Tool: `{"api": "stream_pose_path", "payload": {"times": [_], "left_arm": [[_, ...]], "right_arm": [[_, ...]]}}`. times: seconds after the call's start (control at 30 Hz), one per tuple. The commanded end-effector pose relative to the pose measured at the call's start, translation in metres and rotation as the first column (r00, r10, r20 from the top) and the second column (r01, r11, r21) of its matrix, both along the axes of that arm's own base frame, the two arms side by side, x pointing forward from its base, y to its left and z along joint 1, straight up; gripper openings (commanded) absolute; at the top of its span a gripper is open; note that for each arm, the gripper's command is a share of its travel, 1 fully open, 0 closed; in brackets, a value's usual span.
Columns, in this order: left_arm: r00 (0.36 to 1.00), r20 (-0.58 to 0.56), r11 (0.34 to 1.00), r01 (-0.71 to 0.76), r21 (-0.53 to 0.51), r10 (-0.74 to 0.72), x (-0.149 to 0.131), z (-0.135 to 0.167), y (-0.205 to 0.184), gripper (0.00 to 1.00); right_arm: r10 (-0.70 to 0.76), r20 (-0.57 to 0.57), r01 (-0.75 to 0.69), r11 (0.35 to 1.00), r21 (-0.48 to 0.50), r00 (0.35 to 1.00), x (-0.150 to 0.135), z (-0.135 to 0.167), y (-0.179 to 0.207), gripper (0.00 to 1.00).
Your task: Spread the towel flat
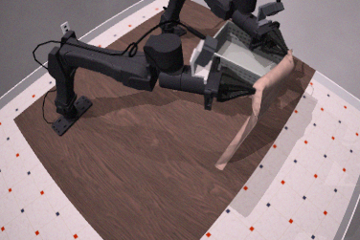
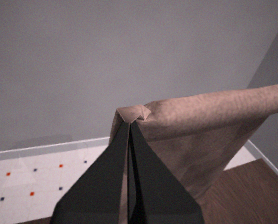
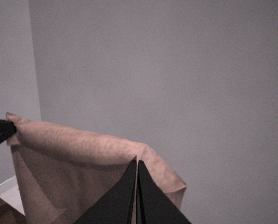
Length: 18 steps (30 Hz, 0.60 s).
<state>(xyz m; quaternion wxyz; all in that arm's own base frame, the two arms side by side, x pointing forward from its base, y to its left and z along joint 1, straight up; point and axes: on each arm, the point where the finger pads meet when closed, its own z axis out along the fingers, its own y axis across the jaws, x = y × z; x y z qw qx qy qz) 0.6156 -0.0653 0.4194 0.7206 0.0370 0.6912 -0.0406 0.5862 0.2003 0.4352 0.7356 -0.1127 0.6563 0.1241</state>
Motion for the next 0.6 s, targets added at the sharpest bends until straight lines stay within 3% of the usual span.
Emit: {"api": "stream_pose_path", "payload": {"times": [0.0, 0.2, 0.23, 0.33, 0.47, 0.53, 0.57], "left_arm": [[0.999, -0.019, 0.999, -0.041, 0.012, 0.041, -0.040, 0.051, 0.022, 0.00], [0.999, -0.025, 0.999, -0.039, 0.012, 0.039, -0.041, 0.050, 0.021, 0.00], [0.999, -0.025, 0.999, -0.037, 0.012, 0.037, -0.041, 0.050, 0.020, 0.00], [0.998, -0.050, 0.999, -0.032, 0.015, 0.033, -0.041, 0.044, 0.017, 0.00], [0.994, -0.110, 1.000, -0.014, 0.022, 0.016, -0.053, 0.038, 0.009, 0.00], [0.994, -0.110, 1.000, -0.021, 0.022, 0.024, -0.052, 0.038, 0.013, 0.00], [0.987, -0.159, 1.000, -0.012, 0.027, 0.017, -0.058, 0.032, 0.009, 0.00]], "right_arm": [[0.005, -0.025, -0.005, 1.000, -0.001, 1.000, -0.029, 0.036, 0.002, 0.00], [-0.015, -0.035, 0.015, 1.000, -0.005, 0.999, -0.025, 0.035, -0.009, 0.00], [-0.015, -0.068, 0.014, 1.000, -0.017, 0.998, -0.014, 0.014, -0.006, 0.00], [-0.014, -0.081, 0.012, 1.000, -0.022, 0.997, -0.021, 0.021, -0.007, 0.00], [0.005, -0.150, -0.012, 0.999, -0.047, 0.989, -0.036, 0.003, 0.002, 0.00], [0.002, -0.132, -0.007, 0.999, -0.040, 0.991, -0.036, 0.012, -0.001, 0.00], [0.011, -0.188, -0.023, 0.998, -0.061, 0.982, -0.043, -0.004, 0.005, 0.00]]}}
